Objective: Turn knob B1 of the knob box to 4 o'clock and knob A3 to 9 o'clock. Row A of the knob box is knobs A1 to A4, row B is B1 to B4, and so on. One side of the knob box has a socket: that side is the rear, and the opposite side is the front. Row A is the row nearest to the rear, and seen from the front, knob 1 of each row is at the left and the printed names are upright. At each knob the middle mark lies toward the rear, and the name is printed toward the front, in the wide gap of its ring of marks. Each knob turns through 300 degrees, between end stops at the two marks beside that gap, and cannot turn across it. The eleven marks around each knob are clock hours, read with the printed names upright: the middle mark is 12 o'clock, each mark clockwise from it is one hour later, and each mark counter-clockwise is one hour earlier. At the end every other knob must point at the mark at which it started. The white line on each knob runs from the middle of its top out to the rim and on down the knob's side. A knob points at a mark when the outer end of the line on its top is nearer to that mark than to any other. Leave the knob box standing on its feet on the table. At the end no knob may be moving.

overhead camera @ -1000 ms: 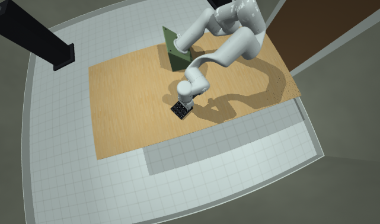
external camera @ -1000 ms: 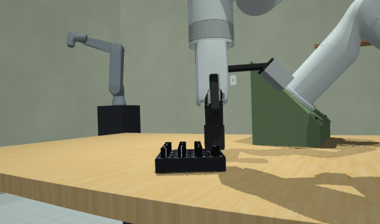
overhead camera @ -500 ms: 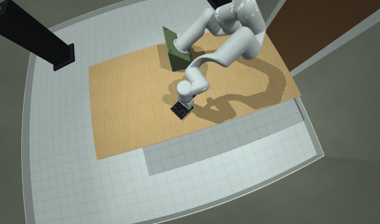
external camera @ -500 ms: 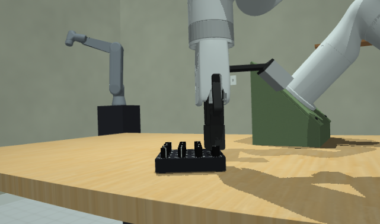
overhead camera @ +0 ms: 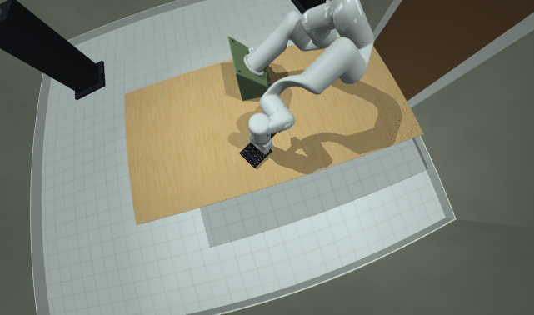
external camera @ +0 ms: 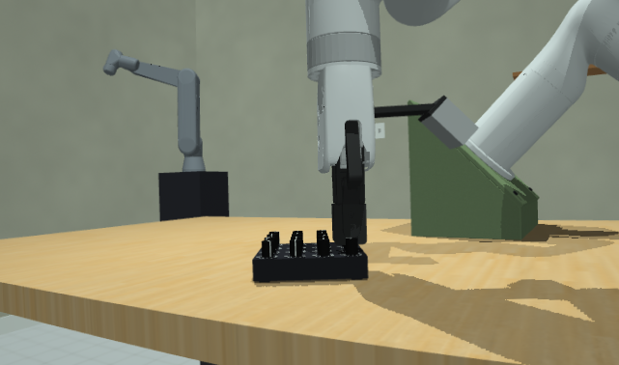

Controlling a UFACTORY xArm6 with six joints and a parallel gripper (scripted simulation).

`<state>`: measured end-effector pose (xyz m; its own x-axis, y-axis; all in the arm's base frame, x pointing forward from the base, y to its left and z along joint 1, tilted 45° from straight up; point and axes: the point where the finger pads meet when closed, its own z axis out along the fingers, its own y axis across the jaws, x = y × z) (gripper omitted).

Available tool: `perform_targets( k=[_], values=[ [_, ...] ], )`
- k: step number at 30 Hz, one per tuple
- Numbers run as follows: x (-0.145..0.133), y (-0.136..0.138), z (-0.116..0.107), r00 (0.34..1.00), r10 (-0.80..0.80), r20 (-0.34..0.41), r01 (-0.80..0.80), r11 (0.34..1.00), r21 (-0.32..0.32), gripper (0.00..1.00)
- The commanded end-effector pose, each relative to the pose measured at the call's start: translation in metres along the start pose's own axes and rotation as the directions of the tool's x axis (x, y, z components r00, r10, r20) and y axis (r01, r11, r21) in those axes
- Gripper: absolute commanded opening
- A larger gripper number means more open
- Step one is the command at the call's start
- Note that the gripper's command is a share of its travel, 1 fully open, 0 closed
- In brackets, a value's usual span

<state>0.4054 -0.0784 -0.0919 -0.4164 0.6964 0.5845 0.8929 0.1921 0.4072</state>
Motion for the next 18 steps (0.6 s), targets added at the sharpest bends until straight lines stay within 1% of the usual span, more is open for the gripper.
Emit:
perform_targets(
  k=[1, 2, 18],
  values=[
    [-0.0009, 0.0009, -0.0012, 1.000, -0.001, 0.003, 0.001, 1.000, -0.002, 0.08],
    [-0.0009, 0.0009, -0.0012, 1.000, -0.001, 0.003, 0.001, 1.000, -0.002, 0.19],
    [-0.0009, 0.0009, -0.0012, 1.000, -0.001, 0.003, 0.001, 1.000, -0.002, 0.19]
  ],
)
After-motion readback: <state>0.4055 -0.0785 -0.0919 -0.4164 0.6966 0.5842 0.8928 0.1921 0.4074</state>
